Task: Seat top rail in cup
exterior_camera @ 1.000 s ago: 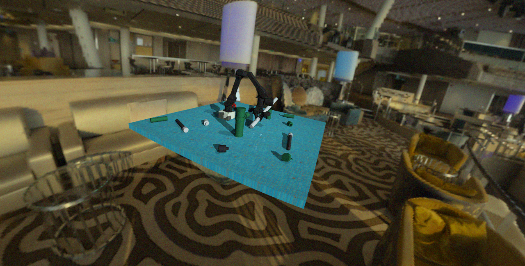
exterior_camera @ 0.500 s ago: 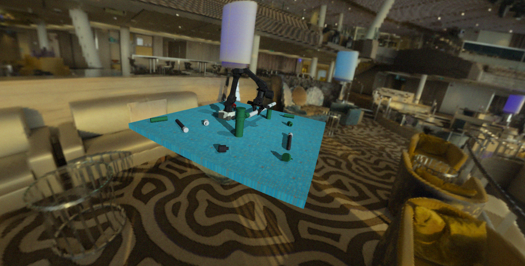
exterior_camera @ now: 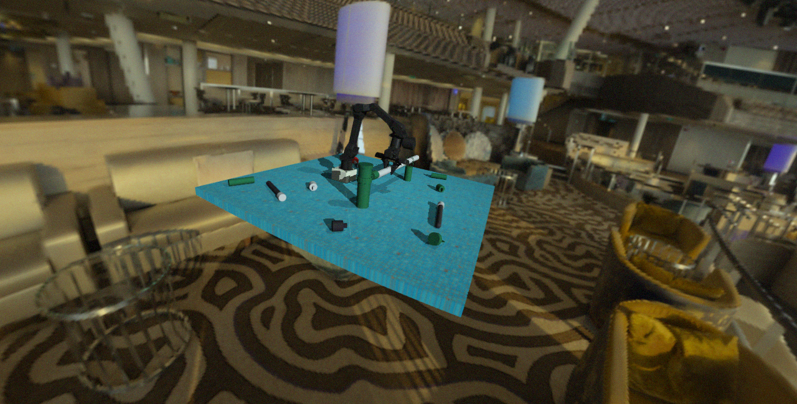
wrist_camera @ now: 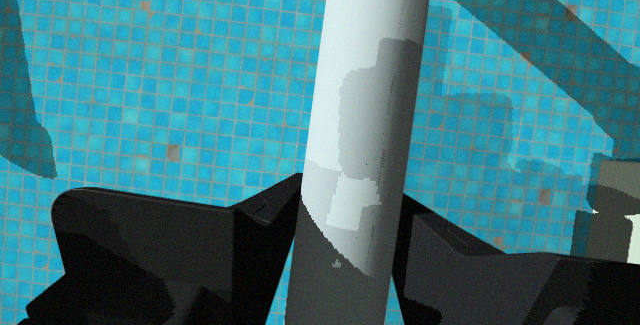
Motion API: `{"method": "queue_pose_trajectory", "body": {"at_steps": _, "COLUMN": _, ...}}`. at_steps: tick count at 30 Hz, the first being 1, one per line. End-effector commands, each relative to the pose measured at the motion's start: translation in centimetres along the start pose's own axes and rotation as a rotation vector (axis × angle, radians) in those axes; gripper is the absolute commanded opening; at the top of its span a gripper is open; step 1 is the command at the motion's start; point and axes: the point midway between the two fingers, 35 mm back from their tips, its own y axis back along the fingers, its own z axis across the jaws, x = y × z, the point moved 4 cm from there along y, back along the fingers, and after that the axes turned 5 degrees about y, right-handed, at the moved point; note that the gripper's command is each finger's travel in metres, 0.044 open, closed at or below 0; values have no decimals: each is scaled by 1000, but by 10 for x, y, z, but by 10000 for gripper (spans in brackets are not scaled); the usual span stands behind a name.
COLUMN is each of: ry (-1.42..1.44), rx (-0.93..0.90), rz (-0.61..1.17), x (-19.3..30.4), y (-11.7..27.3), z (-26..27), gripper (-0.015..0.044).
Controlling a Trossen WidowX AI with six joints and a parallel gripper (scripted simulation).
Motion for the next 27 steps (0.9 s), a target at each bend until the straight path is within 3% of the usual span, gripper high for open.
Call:
{"method": "queue_pose_trajectory", "body": {"at_steps": 1, "ry": 1, "rx": 0, "rz": 1, "x": 0, "y": 0, "z": 0, "gripper": 0}}
{"method": "queue_pose_trajectory", "body": {"at_steps": 27, "ry": 1, "rx": 0, "rz": 1, "x": -9, "y": 7, "z": 3, "gripper": 0}}
